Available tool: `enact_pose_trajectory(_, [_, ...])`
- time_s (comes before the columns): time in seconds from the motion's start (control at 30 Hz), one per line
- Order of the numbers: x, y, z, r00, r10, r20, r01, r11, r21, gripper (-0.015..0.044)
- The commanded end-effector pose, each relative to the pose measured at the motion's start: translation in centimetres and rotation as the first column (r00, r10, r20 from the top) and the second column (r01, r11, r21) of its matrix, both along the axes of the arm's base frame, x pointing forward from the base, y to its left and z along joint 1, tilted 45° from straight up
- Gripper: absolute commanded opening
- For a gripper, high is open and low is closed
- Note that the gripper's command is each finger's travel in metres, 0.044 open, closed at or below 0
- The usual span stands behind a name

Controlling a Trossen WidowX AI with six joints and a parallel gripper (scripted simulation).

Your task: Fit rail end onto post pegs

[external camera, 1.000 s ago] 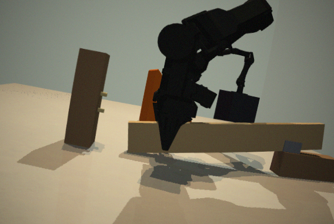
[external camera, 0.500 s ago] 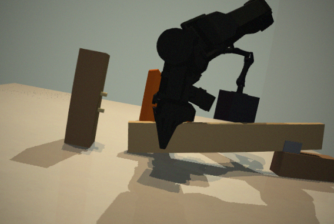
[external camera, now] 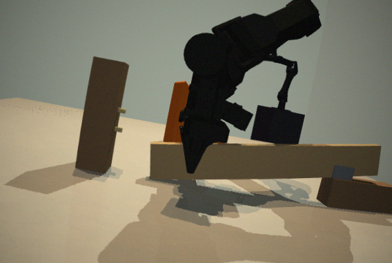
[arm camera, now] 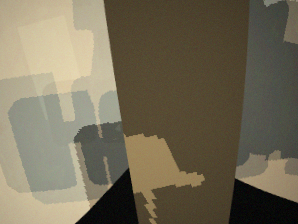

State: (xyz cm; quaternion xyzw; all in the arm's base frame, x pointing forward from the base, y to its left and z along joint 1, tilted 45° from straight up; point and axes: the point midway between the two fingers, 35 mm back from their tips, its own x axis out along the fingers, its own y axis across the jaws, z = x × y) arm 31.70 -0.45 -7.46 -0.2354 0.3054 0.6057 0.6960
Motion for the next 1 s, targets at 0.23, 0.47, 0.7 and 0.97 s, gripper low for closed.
enact_pose_trajectory(0.23, [0.0, -0.1, 0.1, 1.0, -0.004, 0.0, 0.004, 1.0, 0.006, 0.0])
enact_pose_trajectory(0.47, [0.0, -0.4, 0.3, 1.0, -0.004, 0.0, 0.004, 1.0, 0.006, 0.0])
enact_pose_trajectory(0.7, [0.1, -0.6, 0.6, 1.0, -0.004, 0.0, 0.004, 1.0, 0.005, 0.0])
enact_pose_trajectory(0.97, [0.2, -0.9, 0.8, 1.0, -0.004, 0.0, 0.004, 1.0, 0.005, 0.0])
